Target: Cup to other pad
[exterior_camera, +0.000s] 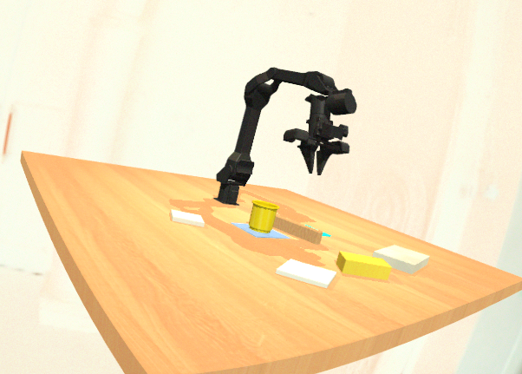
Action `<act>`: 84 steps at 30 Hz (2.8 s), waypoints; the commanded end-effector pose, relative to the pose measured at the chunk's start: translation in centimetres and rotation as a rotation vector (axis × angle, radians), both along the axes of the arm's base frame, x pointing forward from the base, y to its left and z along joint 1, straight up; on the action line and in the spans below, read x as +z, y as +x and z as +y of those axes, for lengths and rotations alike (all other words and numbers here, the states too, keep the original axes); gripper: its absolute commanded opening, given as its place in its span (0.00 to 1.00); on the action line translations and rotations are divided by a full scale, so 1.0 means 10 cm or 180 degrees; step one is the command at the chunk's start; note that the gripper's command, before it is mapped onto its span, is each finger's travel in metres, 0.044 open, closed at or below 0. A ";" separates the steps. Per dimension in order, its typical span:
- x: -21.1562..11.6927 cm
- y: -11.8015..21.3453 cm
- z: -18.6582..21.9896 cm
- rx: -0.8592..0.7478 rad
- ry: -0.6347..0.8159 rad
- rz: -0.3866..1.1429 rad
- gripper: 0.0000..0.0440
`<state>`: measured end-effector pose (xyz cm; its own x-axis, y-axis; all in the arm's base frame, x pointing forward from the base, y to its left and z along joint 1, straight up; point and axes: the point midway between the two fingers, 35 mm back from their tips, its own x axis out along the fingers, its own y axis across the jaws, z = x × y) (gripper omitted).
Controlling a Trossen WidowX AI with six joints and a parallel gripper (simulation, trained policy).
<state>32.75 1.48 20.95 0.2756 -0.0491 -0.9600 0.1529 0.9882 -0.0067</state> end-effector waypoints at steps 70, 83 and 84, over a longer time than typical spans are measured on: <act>-1.33 -0.28 -0.89 0.1369 -0.0163 0.1283 0.02; -0.97 -0.22 -0.69 0.1573 -0.0191 0.1136 0.00; -0.95 -0.21 -0.66 0.1590 -0.0196 0.1122 0.00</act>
<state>30.38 -5.76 10.73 -0.0678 -0.0602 -0.9959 -0.3366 0.9410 -0.0339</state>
